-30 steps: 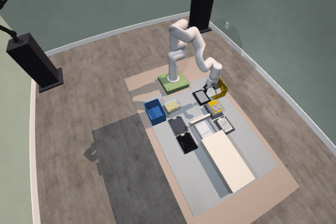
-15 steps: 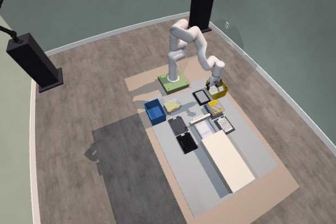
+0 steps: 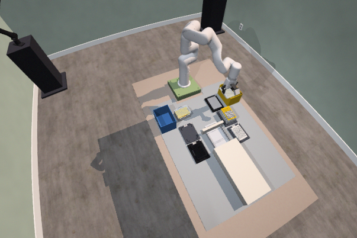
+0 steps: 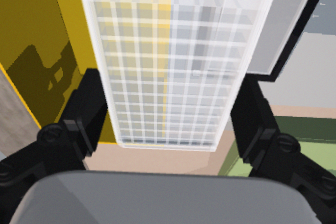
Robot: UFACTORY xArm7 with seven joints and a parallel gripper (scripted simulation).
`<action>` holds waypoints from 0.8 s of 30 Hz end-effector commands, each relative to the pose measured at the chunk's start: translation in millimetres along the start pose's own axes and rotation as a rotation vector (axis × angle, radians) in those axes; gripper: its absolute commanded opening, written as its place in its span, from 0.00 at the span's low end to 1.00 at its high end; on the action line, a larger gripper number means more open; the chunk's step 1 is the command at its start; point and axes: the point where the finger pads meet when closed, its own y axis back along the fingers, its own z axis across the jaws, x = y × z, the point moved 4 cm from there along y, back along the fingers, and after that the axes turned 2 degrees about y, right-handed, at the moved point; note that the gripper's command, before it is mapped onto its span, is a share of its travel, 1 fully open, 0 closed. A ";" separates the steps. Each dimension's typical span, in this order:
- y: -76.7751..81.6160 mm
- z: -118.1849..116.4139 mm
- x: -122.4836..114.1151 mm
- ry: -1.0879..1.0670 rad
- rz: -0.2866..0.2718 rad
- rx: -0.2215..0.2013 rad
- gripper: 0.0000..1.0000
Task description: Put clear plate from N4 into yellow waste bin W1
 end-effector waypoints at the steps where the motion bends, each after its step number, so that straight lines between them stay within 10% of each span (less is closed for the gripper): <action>1: 1.5 -10.2 -1.7 0.000 0.004 0.002 0.00; 24: 1.5 -63.8 -18.6 0.000 0.004 0.002 0.00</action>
